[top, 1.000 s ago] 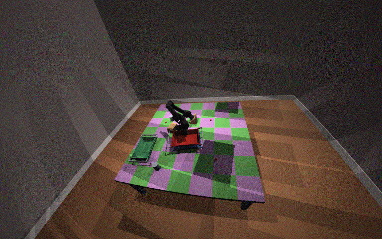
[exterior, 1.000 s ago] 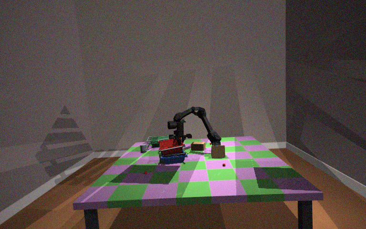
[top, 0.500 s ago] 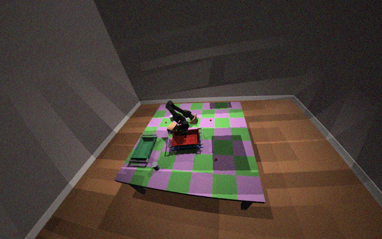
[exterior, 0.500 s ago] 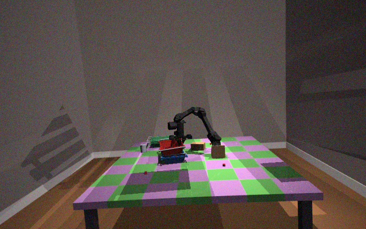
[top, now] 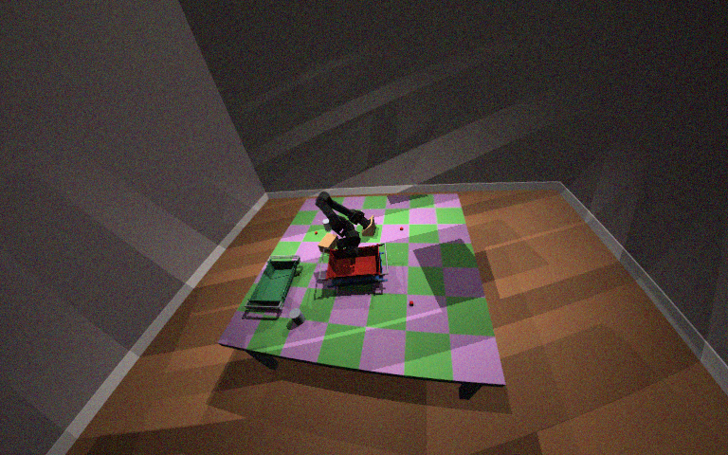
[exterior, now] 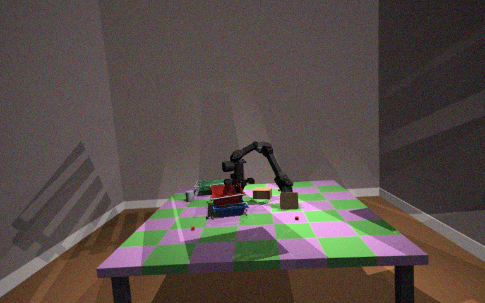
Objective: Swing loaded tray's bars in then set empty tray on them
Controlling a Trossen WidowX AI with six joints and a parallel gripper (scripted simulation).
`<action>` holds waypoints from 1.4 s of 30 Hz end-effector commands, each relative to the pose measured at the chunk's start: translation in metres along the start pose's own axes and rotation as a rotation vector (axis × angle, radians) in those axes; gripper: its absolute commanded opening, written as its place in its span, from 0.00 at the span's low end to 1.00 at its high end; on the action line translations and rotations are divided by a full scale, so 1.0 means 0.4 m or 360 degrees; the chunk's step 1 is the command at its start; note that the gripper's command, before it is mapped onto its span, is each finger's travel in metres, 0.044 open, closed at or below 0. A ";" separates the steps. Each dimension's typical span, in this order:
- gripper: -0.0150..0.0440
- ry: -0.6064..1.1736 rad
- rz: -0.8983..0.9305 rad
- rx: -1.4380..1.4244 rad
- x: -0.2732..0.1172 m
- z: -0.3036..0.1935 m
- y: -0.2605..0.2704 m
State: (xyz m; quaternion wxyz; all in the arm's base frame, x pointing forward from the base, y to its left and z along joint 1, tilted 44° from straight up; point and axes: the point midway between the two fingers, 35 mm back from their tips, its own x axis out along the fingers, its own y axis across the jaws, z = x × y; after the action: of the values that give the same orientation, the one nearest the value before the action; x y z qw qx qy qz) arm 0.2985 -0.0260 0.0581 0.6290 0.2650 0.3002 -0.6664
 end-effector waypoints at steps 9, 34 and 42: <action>0.25 -0.0001 -0.0058 -0.0043 0.019 -0.004 -0.019; 0.25 -0.0001 -0.0058 -0.0043 0.019 -0.004 -0.019; 0.33 -0.0001 -0.0058 -0.0043 0.019 -0.004 -0.019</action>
State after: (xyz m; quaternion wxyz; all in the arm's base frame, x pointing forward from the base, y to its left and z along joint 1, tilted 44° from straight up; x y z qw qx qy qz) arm 0.2984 -0.0264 0.0579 0.6288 0.2650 0.3003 -0.6666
